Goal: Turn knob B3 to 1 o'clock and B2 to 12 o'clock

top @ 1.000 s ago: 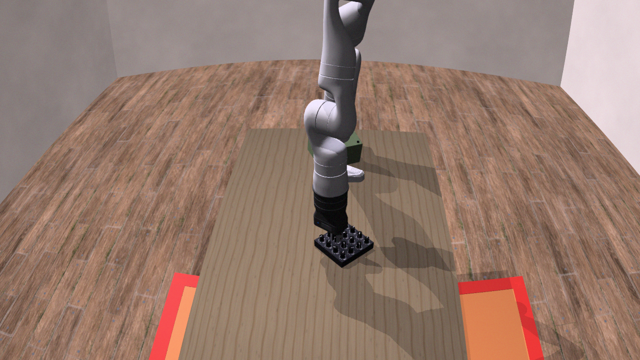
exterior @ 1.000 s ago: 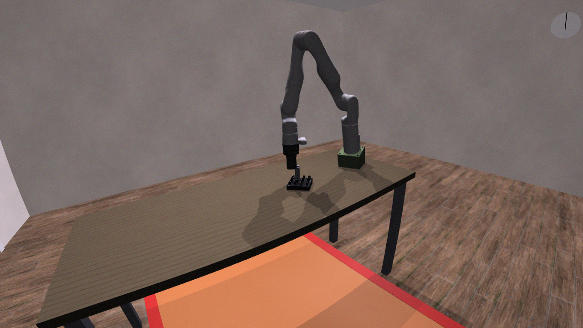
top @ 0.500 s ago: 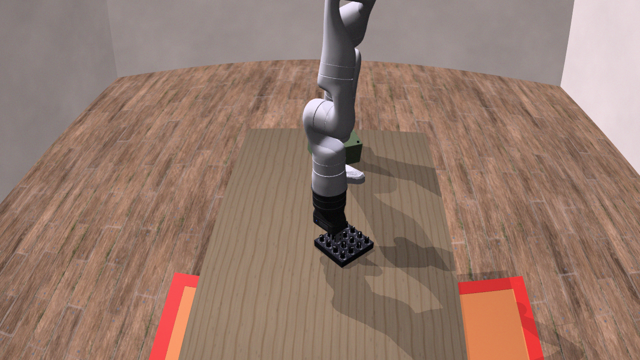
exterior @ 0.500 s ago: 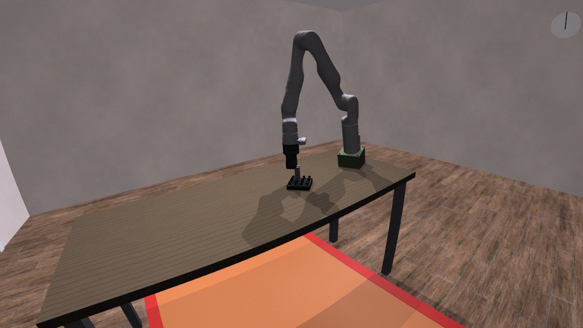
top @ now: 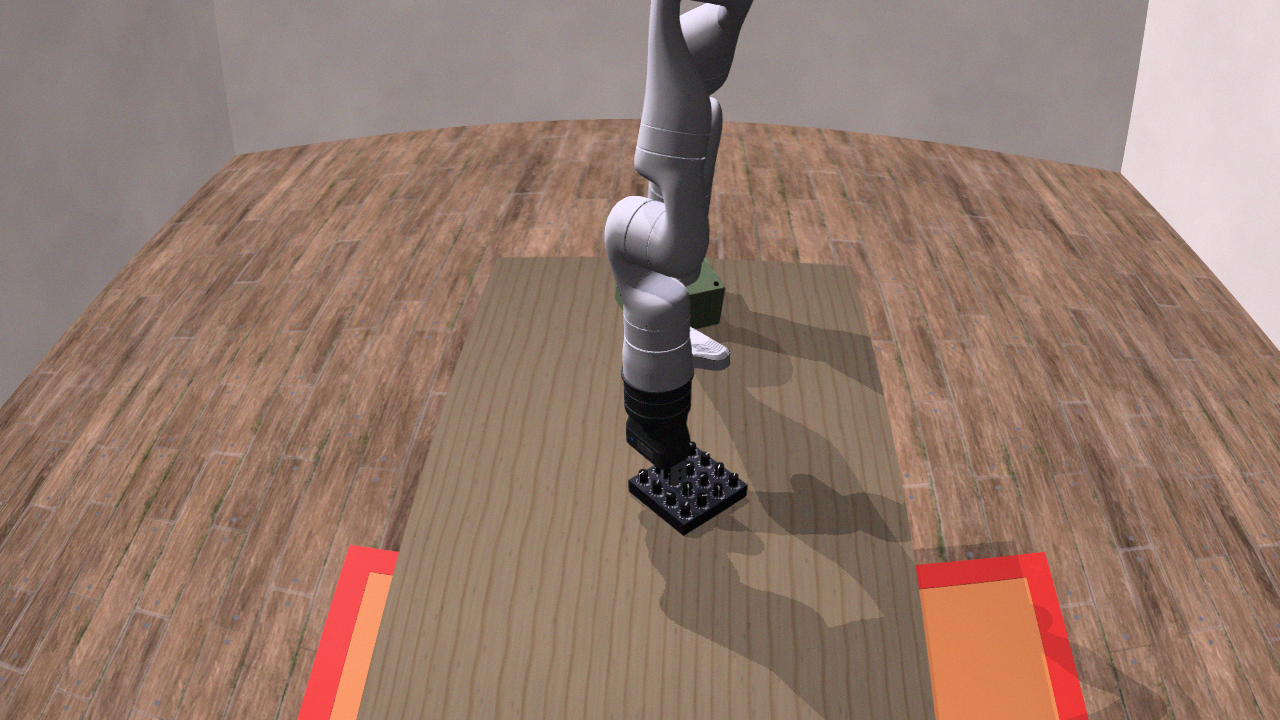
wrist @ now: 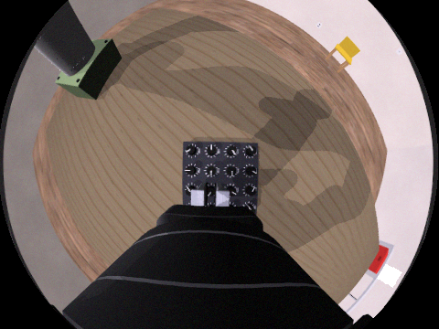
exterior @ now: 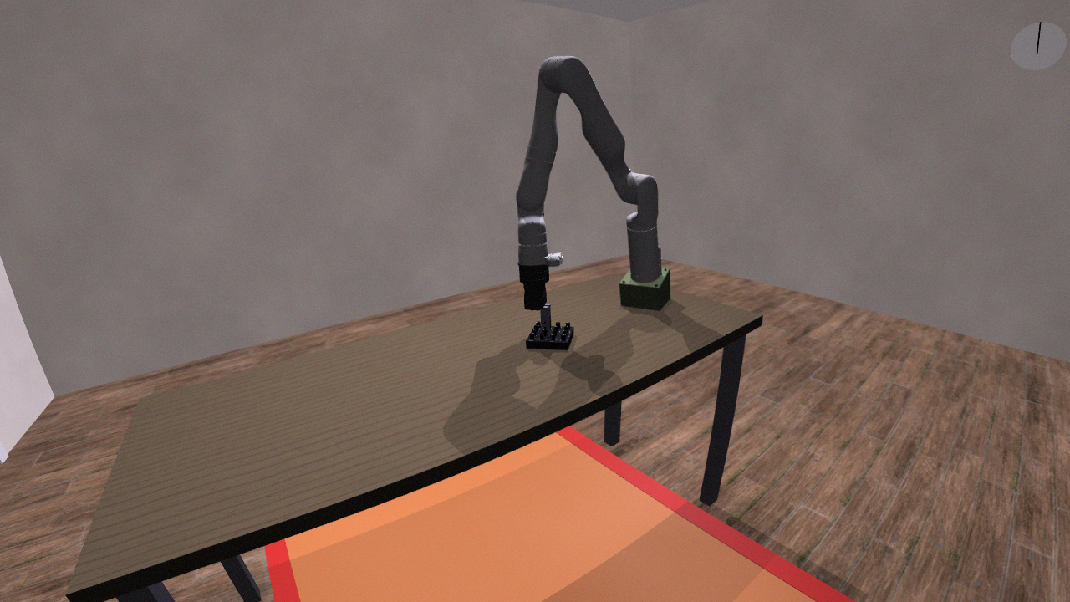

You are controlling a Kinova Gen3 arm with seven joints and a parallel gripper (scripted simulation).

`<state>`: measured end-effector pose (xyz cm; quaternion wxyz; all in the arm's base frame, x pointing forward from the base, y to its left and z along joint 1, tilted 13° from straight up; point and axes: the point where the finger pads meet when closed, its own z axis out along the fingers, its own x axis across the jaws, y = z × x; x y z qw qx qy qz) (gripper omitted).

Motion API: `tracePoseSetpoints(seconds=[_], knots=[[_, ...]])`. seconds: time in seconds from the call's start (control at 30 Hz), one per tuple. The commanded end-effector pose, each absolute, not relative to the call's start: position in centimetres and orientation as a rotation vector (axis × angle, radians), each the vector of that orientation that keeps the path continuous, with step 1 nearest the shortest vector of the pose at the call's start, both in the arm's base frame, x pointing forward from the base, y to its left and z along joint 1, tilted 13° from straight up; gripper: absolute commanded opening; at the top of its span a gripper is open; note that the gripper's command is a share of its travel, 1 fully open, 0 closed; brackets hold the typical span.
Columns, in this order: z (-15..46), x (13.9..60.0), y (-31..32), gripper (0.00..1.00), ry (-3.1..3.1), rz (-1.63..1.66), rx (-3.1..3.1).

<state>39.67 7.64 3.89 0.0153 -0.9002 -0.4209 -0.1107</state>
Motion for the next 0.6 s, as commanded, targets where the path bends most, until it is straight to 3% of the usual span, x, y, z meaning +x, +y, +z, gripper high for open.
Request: tracePoseSetpoints(seconds=[0.0, 0.57], knots=[[3.95, 39.71, 7.67, 0.30, -1.301, -0.346, -2.804], [3.95, 39.71, 7.67, 0.30, -1.276, -0.346, -2.814]])
